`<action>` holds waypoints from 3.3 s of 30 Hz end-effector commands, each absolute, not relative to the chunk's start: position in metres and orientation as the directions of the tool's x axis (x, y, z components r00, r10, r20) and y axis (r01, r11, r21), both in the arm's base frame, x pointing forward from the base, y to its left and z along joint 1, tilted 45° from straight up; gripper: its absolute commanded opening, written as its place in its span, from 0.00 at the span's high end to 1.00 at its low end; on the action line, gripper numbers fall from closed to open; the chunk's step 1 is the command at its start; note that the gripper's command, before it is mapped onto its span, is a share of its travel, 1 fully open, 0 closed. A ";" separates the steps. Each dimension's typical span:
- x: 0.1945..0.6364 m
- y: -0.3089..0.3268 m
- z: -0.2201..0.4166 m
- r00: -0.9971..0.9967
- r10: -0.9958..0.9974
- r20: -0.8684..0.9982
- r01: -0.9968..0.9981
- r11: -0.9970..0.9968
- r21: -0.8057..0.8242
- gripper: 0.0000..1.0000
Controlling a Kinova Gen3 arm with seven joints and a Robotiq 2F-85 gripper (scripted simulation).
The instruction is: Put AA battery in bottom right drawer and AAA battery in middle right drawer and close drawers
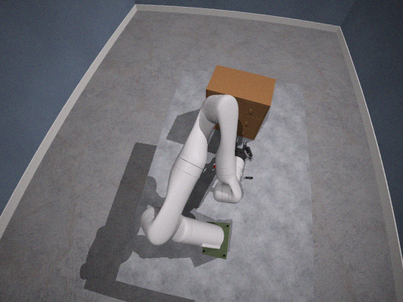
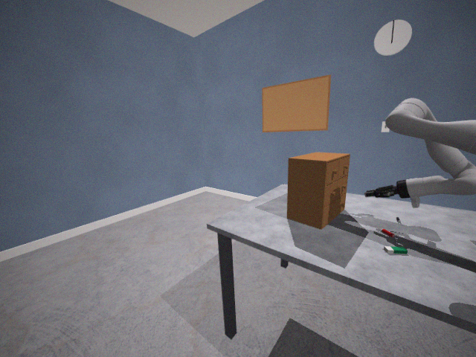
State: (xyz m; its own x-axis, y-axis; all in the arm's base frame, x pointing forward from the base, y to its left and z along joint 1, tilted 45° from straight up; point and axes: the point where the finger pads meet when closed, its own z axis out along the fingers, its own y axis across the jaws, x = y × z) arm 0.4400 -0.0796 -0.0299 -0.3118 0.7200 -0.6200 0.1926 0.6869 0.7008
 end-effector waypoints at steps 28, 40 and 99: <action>0.492 -0.041 -0.082 -0.310 0.720 -0.621 0.193 0.687 0.700 0.67; 0.506 -0.030 -0.097 -0.310 0.720 -0.621 0.193 0.687 0.700 0.67; 0.507 -0.031 -0.096 -0.310 0.720 -0.621 0.193 0.687 0.700 0.67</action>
State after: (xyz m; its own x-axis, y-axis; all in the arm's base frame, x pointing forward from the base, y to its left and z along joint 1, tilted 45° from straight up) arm 0.5062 -0.0298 -0.0971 -0.3122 0.7200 -0.6198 0.1929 0.6868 0.7008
